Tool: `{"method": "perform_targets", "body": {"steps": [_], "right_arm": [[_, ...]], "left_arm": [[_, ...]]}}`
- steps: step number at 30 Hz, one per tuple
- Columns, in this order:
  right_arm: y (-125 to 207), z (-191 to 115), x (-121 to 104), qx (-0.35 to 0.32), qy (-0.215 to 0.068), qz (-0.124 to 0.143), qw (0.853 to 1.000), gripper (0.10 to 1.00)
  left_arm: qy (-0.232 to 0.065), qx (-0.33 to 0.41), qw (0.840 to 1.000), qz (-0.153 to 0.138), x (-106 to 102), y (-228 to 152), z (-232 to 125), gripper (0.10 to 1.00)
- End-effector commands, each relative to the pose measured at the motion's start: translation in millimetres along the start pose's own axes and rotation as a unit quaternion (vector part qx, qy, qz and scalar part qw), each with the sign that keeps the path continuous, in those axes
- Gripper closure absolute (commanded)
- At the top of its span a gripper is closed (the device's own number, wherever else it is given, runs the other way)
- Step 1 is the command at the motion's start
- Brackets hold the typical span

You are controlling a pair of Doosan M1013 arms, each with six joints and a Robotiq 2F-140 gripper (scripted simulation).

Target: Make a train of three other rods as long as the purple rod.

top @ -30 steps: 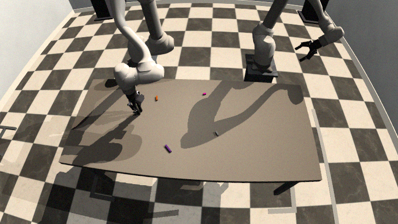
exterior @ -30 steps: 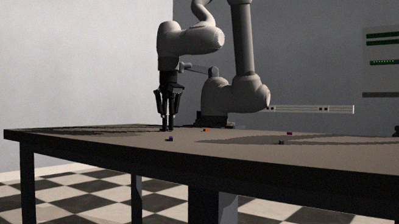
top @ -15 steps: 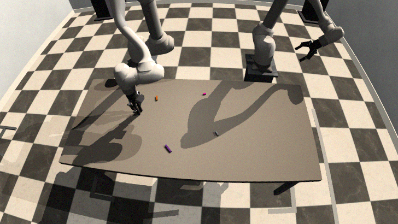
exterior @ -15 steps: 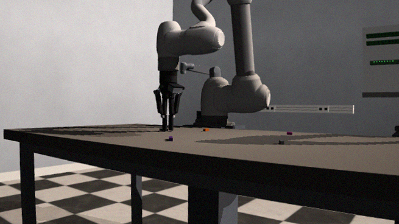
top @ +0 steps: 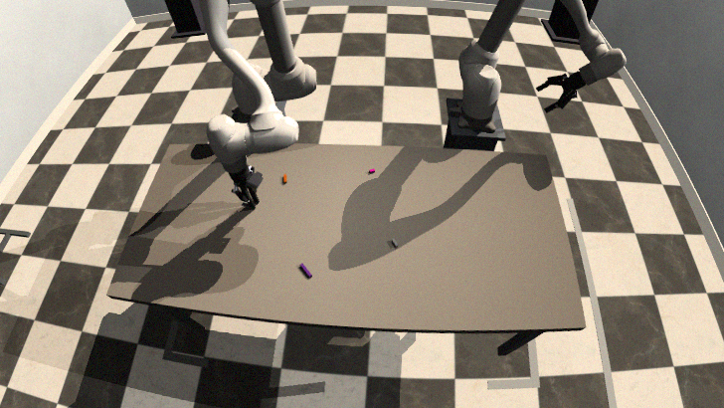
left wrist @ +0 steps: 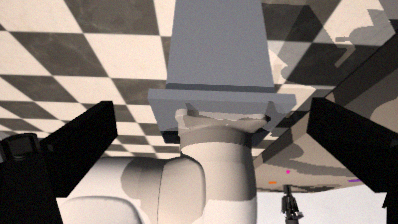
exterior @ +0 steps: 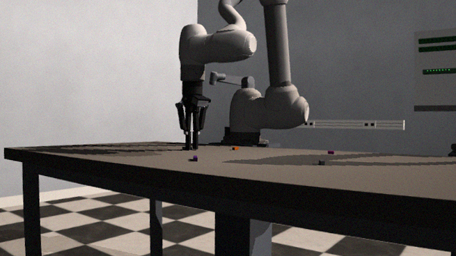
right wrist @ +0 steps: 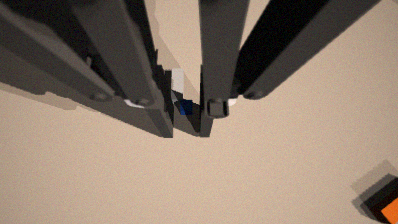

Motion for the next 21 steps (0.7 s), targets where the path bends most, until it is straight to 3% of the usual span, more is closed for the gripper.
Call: {"method": "perform_targets", "body": {"steps": [1, 3, 4, 21], "right_arm": [[0.2, 0.2, 0.5, 0.000, 0.000, 0.000, 1.000, 0.867], [0.2, 0.2, 0.5, 0.000, 0.000, 0.000, 1.000, 0.867], [0.2, 0.2, 0.5, 0.000, 0.000, 0.000, 1.000, 0.974], [0.2, 0.2, 0.5, 0.000, 0.000, 0.000, 1.000, 0.974]], "left_arm": [[0.000, 0.000, 1.000, 0.000, 0.5, -0.1, -0.1, 0.098], [0.000, 0.000, 1.000, 0.000, 0.5, -0.1, -0.1, 0.098], [0.000, 0.000, 1.000, 0.000, 0.5, -0.1, -0.1, 0.098], [0.000, 0.000, 1.000, 0.000, 0.5, -0.1, -0.1, 0.098]]}}
Point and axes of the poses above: on each arm, the point where the finger pads meet when closed, its own x axis back along the fingers, its own y axis across the jaws, z = x × y, the point moved 10 cm from there along x, back along the fingers, and after that the axes turned 6 degrees about -x, right-handed, at the moved point
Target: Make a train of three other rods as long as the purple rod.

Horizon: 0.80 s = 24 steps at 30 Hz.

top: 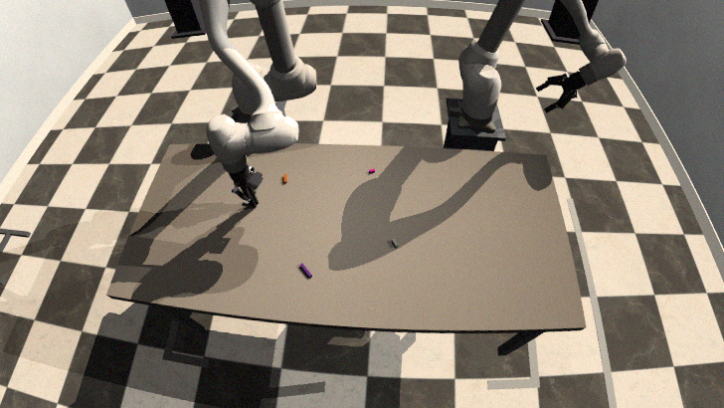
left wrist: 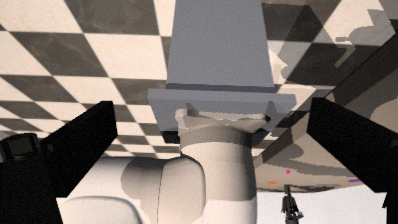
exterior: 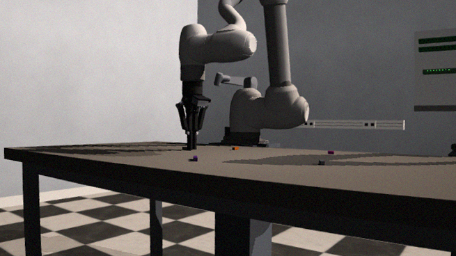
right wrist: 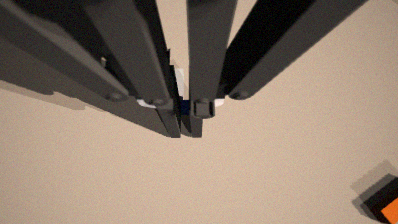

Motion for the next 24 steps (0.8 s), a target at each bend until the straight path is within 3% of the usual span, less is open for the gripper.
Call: {"method": "perform_targets", "body": {"steps": [1, 18, 24], "right_arm": [[0.2, 0.2, 0.4, 0.000, 0.000, 0.000, 1.000, 0.974], [0.2, 0.2, 0.9, 0.000, 0.000, 0.000, 1.000, 0.974], [0.2, 0.2, 19.4, 0.000, 0.000, 0.000, 1.000, 0.974]], "left_arm": [[0.000, 0.000, 1.000, 0.000, 0.5, -0.1, -0.1, 0.098], [0.000, 0.000, 1.000, 0.000, 0.5, -0.1, -0.1, 0.098], [0.000, 0.000, 1.000, 0.000, 0.5, -0.1, -0.1, 0.098]]}}
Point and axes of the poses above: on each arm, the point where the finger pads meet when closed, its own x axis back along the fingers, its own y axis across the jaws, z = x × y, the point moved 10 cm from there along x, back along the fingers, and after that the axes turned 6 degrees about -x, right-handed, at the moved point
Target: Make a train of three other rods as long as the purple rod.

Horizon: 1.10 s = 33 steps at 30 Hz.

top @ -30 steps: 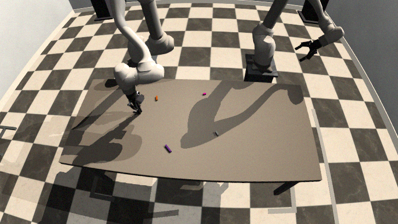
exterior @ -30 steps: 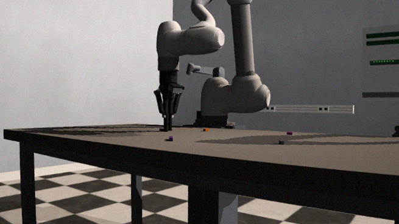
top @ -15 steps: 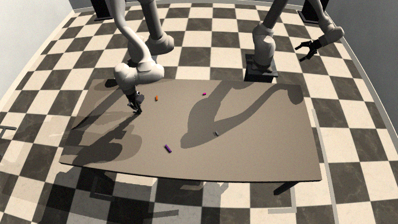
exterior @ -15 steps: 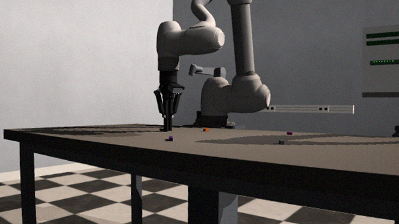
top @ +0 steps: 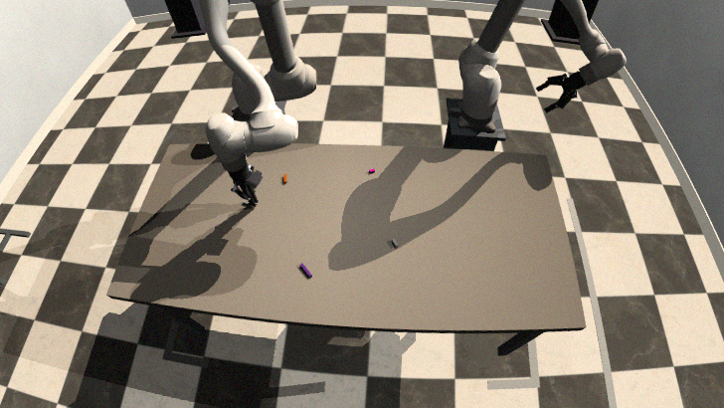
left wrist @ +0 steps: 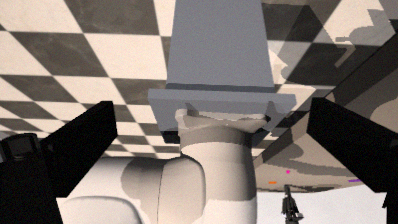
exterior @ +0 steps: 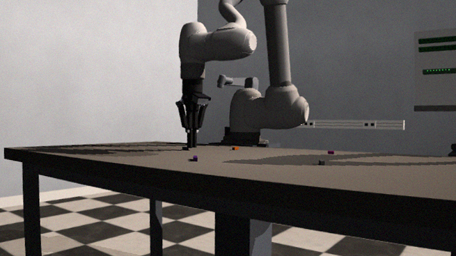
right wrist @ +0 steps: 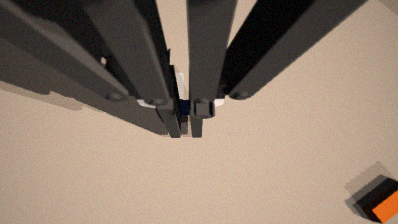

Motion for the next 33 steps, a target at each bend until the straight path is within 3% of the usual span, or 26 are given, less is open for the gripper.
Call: {"method": "perform_targets", "body": {"steps": [1, 14, 28, 33], "right_arm": [[0.4, 0.3, 12.5, 0.000, 0.001, -0.001, 1.000, 0.974], [0.3, 0.3, 89.7, 0.000, 0.001, -0.001, 1.000, 0.974], [0.0, 2.2, 93.6, 0.000, 0.001, -0.001, 1.000, 0.974], [-9.5, 51.0, 96.3, 0.011, 0.001, -0.001, 1.000, 0.974]], "left_arm": [[0.000, 0.000, 1.000, 0.000, 0.5, -0.1, -0.1, 0.098], [0.000, 0.000, 1.000, 0.000, 0.5, -0.1, -0.1, 0.098], [0.000, 0.000, 1.000, 0.000, 0.5, -0.1, -0.1, 0.098], [0.000, 0.000, 1.000, 0.000, 0.5, -0.1, -0.1, 0.098]]}}
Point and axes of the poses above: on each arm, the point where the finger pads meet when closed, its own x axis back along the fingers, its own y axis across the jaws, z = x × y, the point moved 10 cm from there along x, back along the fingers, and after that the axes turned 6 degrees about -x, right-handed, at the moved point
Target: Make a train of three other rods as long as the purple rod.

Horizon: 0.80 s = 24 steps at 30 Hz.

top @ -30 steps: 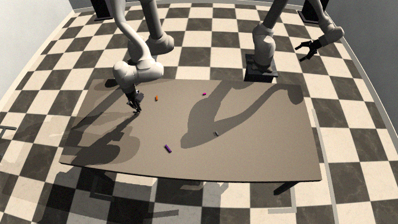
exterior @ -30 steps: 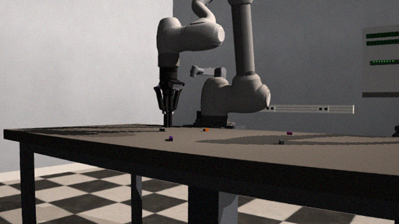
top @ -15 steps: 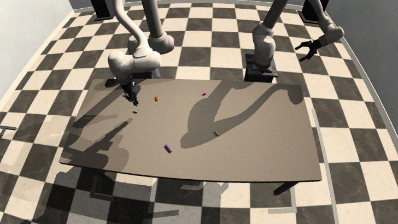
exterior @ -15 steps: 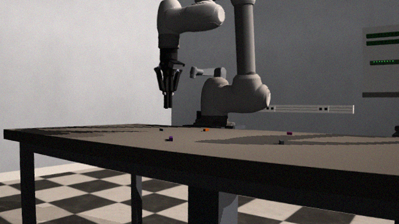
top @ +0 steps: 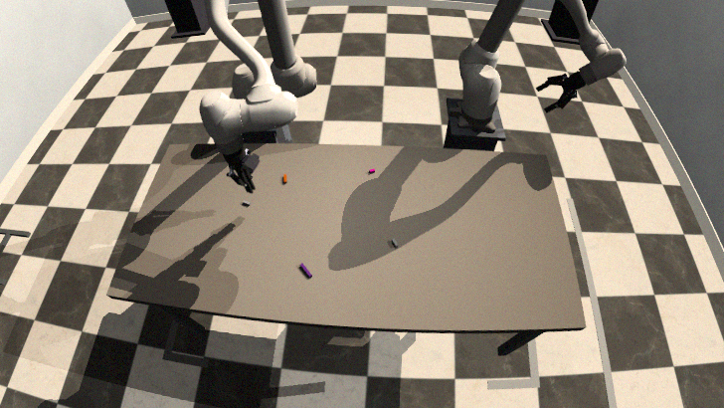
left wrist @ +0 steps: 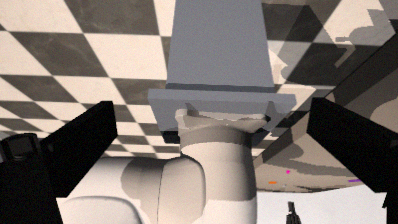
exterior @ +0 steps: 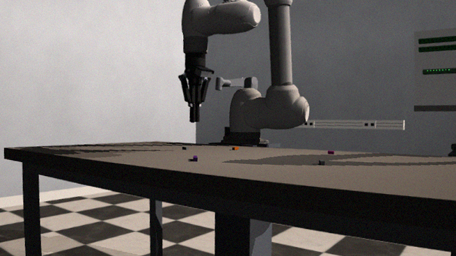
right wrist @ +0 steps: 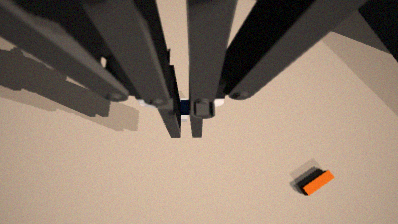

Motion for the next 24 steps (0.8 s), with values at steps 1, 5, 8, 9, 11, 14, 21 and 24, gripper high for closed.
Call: {"method": "perform_targets", "body": {"steps": [1, 5, 8, 9, 11, 14, 21, 24], "right_arm": [[-8.1, 41.4, 2.5, 0.009, 0.000, 0.000, 1.000, 0.974], [-16.5, 71.0, 3.7, 0.015, 0.000, 0.000, 1.000, 0.974], [-24.2, 93.5, 4.5, 0.020, 0.000, 0.000, 1.000, 0.974], [-27.2, 101.5, 4.7, 0.022, 0.000, 0.000, 1.000, 0.974], [-33.5, 117.4, 5.2, 0.026, 0.000, 0.000, 1.000, 0.974], [-44.0, 141.0, 5.7, 0.031, 0.000, 0.000, 1.000, 0.974], [-72.3, 193.4, 6.5, 0.042, 0.000, 0.000, 0.999, 0.974], [-83.9, 211.8, 6.6, 0.047, 0.000, 0.000, 0.999, 0.974]], "left_arm": [[0.000, 0.000, 1.000, 0.000, 0.5, -0.1, -0.1, 0.098], [0.000, 0.000, 1.000, 0.000, 0.5, -0.1, -0.1, 0.098], [0.000, 0.000, 1.000, 0.000, 0.5, -0.1, -0.1, 0.098], [0.000, 0.000, 1.000, 0.000, 0.5, -0.1, -0.1, 0.098], [0.000, 0.000, 1.000, 0.000, 0.5, -0.1, -0.1, 0.098], [0.000, 0.000, 1.000, 0.000, 0.5, -0.1, -0.1, 0.098], [0.000, 0.000, 1.000, 0.000, 0.5, -0.1, -0.1, 0.098], [0.000, 0.000, 1.000, 0.000, 0.5, -0.1, -0.1, 0.098]]}}
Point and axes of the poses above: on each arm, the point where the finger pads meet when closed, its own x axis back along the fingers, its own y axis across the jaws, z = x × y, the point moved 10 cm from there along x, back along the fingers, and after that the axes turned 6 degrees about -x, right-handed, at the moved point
